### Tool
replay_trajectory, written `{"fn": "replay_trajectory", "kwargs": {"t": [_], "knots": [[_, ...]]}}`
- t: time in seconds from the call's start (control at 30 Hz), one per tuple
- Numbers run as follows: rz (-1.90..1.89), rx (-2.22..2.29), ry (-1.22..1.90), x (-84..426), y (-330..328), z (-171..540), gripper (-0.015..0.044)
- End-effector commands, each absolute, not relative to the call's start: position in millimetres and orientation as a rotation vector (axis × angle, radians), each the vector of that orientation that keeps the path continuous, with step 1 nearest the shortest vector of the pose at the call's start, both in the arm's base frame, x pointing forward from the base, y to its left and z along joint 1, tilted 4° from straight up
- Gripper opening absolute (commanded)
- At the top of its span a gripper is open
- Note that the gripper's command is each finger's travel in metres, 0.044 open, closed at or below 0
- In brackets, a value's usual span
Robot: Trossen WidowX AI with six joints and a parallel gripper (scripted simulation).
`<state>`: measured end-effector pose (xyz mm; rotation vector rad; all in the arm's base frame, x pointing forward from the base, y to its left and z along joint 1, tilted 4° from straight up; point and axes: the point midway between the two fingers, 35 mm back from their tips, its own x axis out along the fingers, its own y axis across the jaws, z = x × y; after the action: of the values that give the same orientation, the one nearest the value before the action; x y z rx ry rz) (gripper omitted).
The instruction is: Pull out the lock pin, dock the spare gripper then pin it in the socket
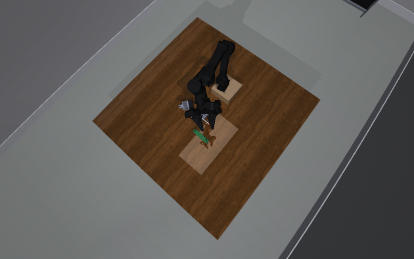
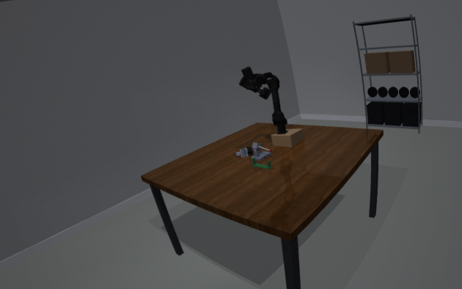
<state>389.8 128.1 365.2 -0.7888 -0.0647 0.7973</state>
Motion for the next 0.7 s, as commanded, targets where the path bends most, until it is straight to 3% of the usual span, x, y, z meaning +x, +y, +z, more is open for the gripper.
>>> {"fn": "replay_trajectory", "kwargs": {"t": [0.0,0.4,0.53,0.67], "knots": [[0.817,-0.822,0.262,398,120,286,0.0300],[0.965,-1.018,1.027,335,80,146,0.0300],[1.054,-1.111,1.275,301,61,122,0.0300],[1.074,-1.131,1.324,294,56,119,0.0300]]}}
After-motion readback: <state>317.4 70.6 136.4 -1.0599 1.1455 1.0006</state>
